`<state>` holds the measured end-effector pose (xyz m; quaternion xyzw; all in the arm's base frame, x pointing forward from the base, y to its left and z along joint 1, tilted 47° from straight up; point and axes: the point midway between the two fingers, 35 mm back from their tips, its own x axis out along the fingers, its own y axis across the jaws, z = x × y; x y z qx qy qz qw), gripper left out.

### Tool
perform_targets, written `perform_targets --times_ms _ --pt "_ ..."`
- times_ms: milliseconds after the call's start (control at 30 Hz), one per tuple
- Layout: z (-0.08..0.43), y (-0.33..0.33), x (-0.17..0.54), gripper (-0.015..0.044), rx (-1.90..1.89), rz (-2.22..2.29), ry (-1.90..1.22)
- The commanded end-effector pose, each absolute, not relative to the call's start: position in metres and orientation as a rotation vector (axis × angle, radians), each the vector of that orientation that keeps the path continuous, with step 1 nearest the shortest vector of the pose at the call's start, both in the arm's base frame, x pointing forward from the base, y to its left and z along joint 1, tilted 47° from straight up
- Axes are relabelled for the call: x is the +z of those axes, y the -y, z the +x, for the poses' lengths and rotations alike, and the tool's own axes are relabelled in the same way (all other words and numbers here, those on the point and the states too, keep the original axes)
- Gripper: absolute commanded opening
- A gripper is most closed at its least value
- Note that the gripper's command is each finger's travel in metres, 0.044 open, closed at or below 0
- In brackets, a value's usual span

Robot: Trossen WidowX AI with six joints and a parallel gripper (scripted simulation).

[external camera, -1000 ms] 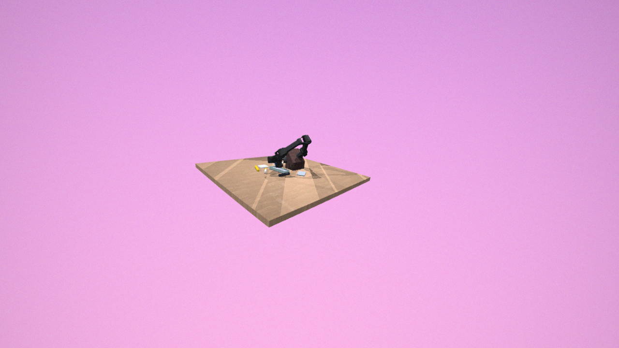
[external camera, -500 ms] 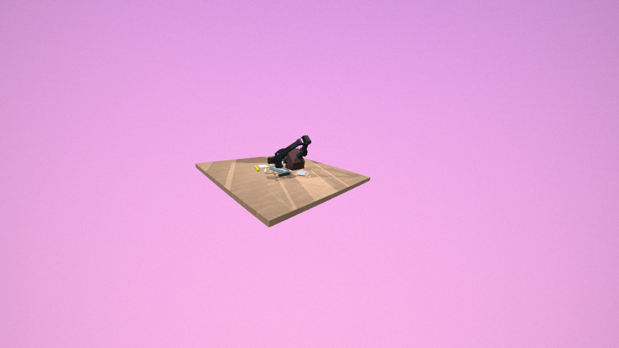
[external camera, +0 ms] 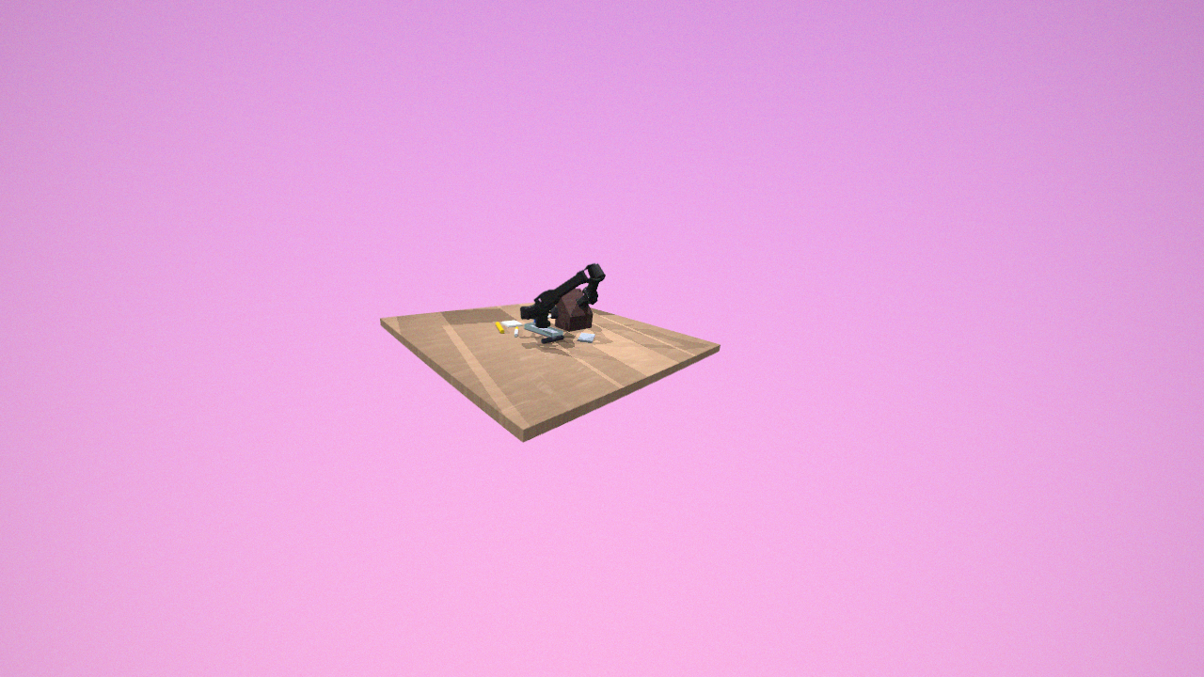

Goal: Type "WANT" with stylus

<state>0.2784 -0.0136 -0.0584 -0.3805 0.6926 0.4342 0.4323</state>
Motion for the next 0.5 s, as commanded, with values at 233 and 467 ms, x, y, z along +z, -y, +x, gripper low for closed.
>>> perform_targets --times_ms 233,467 --pt "0.278 0.029 -0.044 0.0081 1.078 -0.943 -1.726" --pt "0.276 0.040 -0.033 0.0081 1.078 -0.943 -1.727"
